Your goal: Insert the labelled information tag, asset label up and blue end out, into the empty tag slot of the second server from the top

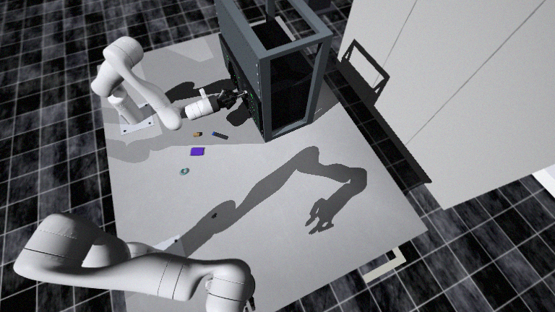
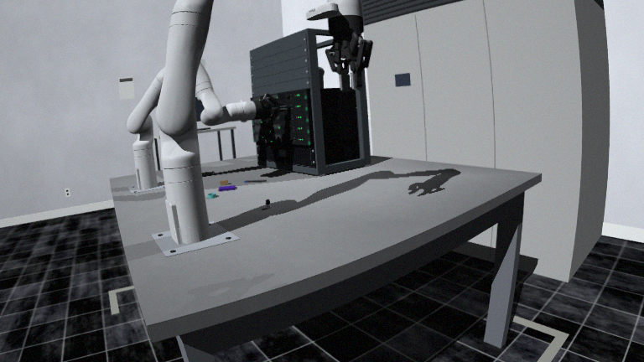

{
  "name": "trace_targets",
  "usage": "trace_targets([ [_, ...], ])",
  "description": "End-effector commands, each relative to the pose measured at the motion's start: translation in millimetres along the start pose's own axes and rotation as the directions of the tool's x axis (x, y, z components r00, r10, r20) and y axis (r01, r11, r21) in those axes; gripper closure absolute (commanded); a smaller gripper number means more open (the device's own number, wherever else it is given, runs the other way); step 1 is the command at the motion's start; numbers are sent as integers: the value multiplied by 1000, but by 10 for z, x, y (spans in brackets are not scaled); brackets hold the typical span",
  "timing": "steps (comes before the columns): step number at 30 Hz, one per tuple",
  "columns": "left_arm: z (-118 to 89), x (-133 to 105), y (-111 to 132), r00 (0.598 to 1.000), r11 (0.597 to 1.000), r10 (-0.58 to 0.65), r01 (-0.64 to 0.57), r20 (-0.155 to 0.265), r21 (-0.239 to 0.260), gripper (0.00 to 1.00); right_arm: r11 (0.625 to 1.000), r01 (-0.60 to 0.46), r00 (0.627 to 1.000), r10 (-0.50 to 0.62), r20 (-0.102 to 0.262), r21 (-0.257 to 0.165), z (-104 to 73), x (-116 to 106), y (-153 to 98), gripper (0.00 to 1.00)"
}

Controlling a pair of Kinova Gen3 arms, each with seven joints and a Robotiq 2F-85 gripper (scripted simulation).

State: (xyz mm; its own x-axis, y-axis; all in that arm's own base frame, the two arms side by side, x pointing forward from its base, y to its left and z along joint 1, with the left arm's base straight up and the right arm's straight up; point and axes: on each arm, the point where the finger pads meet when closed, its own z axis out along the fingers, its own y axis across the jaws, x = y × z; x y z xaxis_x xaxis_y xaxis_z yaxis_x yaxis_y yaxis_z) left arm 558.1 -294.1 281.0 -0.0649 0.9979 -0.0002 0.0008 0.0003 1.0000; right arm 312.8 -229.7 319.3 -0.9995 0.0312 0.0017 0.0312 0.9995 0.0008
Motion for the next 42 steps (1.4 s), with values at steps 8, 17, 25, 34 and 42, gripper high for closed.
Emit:
trace_targets([
  [8, 23, 0, 10, 1000, 1000, -1, 1, 0, -1, 987, 1000, 0, 1000, 0, 2, 1, -7, -2, -2, 606],
  [17, 47, 0, 10, 1000, 1000, -1, 1, 0, -1, 987, 1000, 0, 1000, 0, 2, 1, -7, -2, -2, 606],
  [25, 63, 0, 10, 1000, 1000, -1, 1, 0, -2, 987, 1000, 0, 1000, 0, 2, 1, -7, -2, -2, 606],
  [34, 87, 0, 10, 1000, 1000, -1, 1, 0, -2, 987, 1000, 0, 1000, 0, 2, 1, -7, -2, -2, 606],
  [42, 103, 0, 10, 1000, 1000, -1, 1, 0, -2, 987, 1000, 0, 1000, 0, 2, 1, -7, -2, -2, 606],
])
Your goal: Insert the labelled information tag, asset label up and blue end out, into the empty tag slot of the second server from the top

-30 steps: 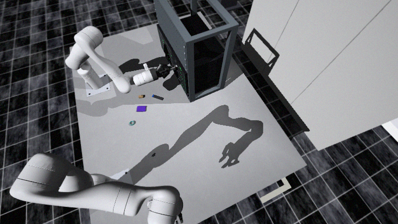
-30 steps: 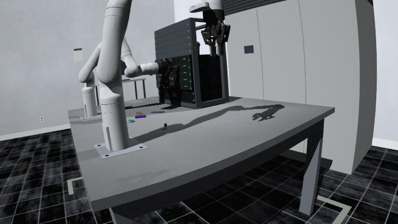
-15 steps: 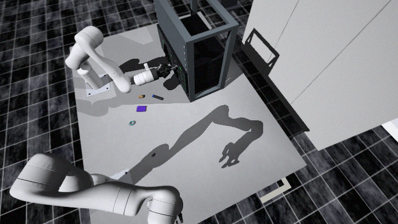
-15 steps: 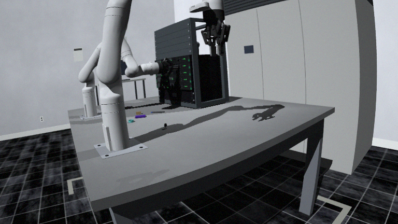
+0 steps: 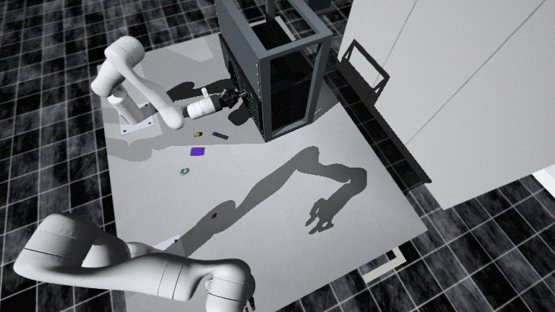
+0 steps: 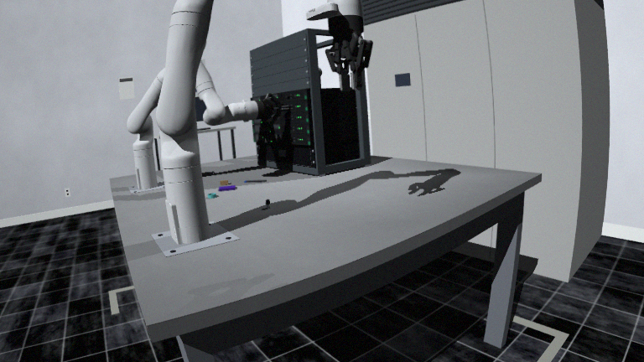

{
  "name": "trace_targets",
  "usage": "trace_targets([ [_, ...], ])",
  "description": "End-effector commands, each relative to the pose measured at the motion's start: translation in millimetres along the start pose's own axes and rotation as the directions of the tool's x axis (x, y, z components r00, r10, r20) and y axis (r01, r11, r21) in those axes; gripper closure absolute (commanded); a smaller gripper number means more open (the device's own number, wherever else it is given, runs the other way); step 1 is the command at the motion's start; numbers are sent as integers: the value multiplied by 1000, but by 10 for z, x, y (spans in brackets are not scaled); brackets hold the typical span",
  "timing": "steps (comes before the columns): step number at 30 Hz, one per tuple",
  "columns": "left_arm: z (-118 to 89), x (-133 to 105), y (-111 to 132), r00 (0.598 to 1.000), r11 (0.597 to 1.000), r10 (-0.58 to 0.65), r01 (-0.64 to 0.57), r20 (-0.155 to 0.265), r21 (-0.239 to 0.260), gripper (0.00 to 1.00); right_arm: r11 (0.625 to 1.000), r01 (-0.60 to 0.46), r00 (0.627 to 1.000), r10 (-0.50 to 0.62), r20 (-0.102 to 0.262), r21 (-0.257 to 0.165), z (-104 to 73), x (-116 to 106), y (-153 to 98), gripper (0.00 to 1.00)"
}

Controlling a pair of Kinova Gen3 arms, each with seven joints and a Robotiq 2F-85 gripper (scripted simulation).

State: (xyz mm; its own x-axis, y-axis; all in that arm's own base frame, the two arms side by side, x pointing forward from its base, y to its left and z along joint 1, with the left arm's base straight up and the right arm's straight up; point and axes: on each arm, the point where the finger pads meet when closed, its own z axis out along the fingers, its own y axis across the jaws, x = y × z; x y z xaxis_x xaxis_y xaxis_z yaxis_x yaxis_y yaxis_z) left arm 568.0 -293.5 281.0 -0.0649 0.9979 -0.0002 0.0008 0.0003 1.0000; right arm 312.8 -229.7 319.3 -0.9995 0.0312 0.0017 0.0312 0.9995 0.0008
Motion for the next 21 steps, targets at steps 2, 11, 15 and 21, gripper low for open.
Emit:
trace_targets([
  [2, 10, 0, 11, 1000, 1000, -1, 1, 0, -2, 987, 1000, 0, 1000, 0, 2, 1, -7, -2, -2, 606],
  [11, 16, -1, 1, 1000, 1000, 0, 0, 0, 0, 987, 1000, 0, 1000, 0, 2, 1, -7, -2, -2, 606],
  [15, 16, -1, 1, 1000, 1000, 0, 0, 0, 0, 782, 1000, 0, 1000, 0, 2, 1, -7, -2, -2, 606],
  [21, 16, -1, 1, 1000, 1000, 0, 0, 0, 0, 782, 1000, 0, 1000, 0, 2, 1, -7, -2, -2, 606],
])
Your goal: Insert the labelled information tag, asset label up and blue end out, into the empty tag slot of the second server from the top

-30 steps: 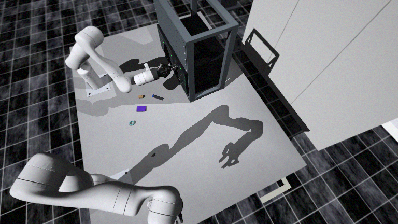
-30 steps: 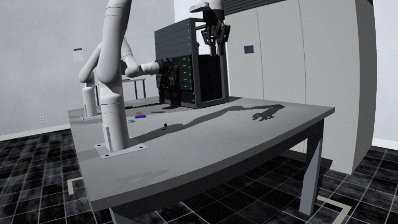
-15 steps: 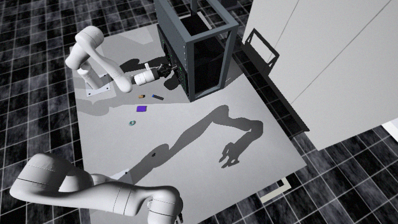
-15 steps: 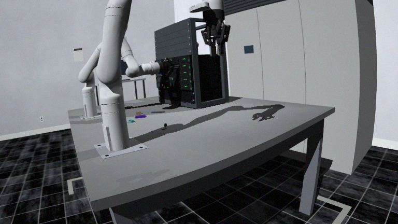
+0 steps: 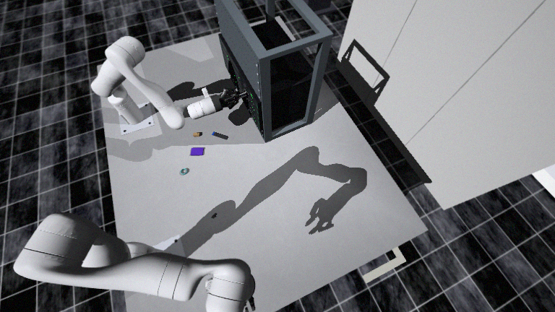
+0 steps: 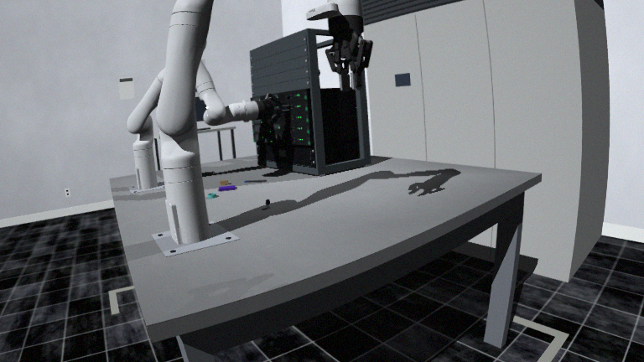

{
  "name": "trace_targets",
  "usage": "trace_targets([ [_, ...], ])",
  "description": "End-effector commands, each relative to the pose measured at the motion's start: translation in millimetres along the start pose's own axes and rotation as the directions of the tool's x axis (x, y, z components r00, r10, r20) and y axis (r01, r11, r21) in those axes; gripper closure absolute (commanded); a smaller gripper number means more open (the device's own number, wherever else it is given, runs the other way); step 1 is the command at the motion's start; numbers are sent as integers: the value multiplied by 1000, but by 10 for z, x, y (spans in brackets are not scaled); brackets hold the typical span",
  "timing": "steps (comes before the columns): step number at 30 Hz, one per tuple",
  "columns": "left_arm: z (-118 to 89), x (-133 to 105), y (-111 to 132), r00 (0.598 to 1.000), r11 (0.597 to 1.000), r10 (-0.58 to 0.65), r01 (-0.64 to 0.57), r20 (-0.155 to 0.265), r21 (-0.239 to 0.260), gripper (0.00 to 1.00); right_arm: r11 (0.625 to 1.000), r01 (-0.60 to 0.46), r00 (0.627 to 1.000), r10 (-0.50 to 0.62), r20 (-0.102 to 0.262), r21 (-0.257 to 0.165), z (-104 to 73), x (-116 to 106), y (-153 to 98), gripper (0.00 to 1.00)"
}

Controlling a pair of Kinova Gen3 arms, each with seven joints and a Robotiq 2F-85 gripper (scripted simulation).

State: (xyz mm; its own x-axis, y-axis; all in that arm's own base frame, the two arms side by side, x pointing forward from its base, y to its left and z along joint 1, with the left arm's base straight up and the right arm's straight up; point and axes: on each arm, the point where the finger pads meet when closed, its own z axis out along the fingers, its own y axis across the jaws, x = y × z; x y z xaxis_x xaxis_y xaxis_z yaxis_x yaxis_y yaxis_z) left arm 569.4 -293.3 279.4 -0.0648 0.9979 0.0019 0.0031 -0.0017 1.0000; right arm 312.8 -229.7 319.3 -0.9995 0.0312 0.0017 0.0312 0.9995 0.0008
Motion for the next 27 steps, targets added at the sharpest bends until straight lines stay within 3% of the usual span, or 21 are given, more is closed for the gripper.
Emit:
trace_targets([
  [1, 1, -1, 17, 1000, 1000, -2, 2, 0, -3, 782, 1000, 0, 1000, 0, 2, 1, -7, -2, -2, 606],
  [27, -65, -1, 16, 1000, 1000, -2, 2, 0, -3, 782, 1000, 0, 1000, 0, 2, 1, -7, -2, -2, 606],
])
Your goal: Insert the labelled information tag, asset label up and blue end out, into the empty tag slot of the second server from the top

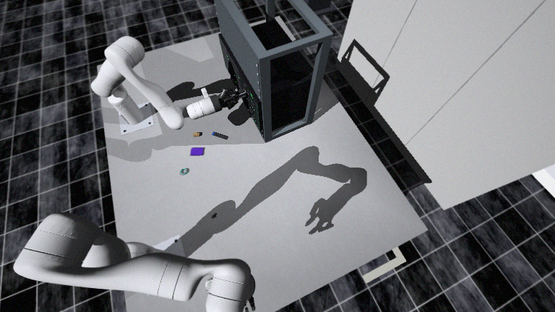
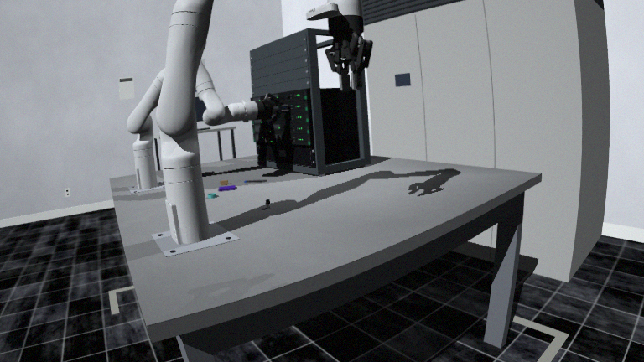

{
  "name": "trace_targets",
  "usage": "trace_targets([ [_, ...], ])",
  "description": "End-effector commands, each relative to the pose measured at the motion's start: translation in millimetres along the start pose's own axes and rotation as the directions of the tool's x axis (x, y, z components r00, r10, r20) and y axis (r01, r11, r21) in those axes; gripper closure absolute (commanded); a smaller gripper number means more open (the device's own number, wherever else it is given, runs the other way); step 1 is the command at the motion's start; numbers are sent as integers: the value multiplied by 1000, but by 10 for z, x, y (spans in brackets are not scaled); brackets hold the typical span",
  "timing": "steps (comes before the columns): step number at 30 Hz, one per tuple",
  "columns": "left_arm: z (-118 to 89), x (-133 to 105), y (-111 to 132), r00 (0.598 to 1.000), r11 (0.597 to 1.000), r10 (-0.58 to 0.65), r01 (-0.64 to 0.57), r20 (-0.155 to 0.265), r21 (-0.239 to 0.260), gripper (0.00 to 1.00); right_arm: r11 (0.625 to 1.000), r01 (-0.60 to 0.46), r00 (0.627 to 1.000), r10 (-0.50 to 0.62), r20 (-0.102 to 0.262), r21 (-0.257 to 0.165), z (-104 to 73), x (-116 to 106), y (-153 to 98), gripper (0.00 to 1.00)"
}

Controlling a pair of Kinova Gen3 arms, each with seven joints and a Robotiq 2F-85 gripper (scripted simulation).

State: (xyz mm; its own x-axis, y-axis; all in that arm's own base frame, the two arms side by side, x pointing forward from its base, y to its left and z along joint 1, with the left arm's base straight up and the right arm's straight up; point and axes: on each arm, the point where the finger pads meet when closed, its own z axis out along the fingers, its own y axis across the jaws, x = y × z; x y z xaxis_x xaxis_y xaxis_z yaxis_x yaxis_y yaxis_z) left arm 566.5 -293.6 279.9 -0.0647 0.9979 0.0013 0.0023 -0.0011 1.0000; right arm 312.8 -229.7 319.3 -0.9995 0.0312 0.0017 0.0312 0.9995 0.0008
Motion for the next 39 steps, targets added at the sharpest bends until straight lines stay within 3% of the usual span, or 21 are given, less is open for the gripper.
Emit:
trace_targets([
  [1, -36, 0, 12, 1000, 1000, -1, 1, 0, -2, 782, 1000, 0, 1000, 0, 2, 1, -7, -2, -2, 606],
  [27, -419, 0, 11, 1000, 1000, -1, 1, 0, -2, 782, 1000, 0, 1000, 0, 2, 1, -7, -2, -2, 606],
  [28, -419, 0, 11, 1000, 1000, -1, 1, 0, -2, 1000, 1000, 0, 1000, 0, 2, 1, -7, -2, -2, 606],
  [39, -419, 0, 11, 1000, 1000, -1, 1, 0, -2, 1000, 1000, 0, 1000, 0, 2, 1, -7, -2, -2, 606],
])
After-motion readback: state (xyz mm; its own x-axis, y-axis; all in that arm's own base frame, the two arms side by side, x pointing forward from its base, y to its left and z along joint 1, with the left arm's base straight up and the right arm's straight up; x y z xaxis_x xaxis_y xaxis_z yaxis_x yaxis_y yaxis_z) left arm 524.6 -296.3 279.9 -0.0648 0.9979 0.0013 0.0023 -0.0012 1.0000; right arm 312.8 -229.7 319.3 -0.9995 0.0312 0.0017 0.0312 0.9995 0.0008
